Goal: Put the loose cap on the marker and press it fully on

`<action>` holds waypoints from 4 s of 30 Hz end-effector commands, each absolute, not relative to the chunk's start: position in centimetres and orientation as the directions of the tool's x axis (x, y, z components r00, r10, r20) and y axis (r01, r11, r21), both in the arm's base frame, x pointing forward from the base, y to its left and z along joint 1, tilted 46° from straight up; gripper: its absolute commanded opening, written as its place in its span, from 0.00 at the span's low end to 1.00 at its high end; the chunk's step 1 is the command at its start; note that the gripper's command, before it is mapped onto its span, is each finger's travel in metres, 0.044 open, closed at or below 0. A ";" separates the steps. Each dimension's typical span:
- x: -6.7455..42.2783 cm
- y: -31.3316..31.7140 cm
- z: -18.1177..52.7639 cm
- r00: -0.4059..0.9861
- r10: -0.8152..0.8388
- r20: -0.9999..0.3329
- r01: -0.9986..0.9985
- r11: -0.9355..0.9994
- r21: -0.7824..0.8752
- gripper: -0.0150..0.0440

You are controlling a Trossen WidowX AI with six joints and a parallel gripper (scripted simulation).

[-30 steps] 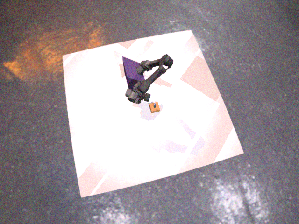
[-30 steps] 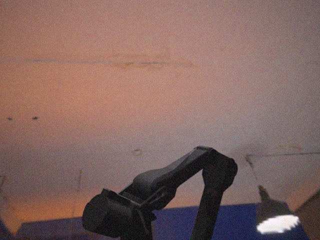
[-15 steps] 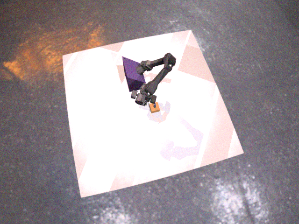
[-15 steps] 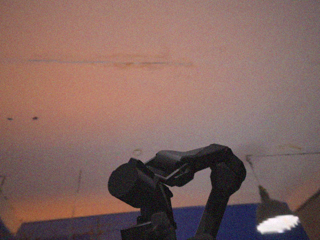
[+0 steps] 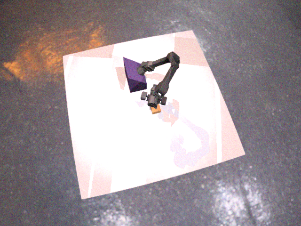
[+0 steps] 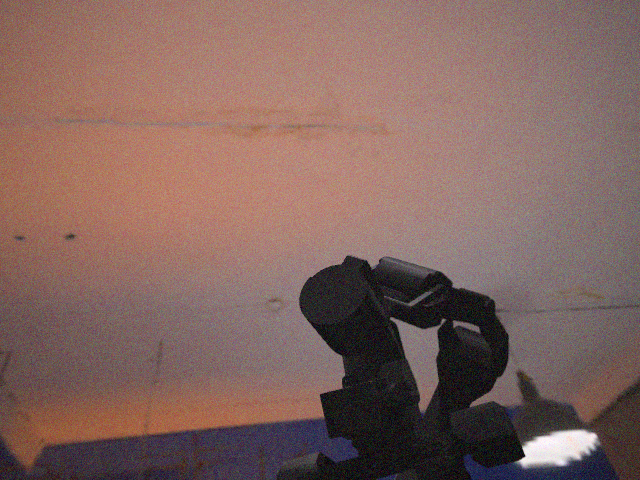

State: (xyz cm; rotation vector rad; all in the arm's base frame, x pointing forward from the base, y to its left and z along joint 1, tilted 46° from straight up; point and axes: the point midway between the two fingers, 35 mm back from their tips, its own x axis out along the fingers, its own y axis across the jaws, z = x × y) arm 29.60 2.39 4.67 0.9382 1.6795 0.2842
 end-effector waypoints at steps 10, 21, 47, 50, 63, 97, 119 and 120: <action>30.2 3.6 6.4 -0.040 0.710 -0.703 0.431 0.647 0.629 0.25; 30.2 4.4 5.6 -0.040 0.709 -0.704 0.431 0.648 0.628 0.25; 30.0 7.3 2.8 -0.040 0.711 -0.702 0.431 0.646 0.630 0.25; 30.0 7.3 2.8 -0.040 0.711 -0.702 0.431 0.646 0.630 0.25; 30.0 7.2 2.9 -0.040 0.708 -0.706 0.426 0.651 0.628 0.52; 30.2 2.5 7.3 -0.040 0.709 -0.704 -0.059 0.701 0.710 0.60; 30.2 2.6 7.1 -0.040 0.709 -0.704 -0.059 0.701 0.710 0.25; 30.2 2.7 7.0 -0.040 0.709 -0.704 -0.059 0.701 0.710 0.25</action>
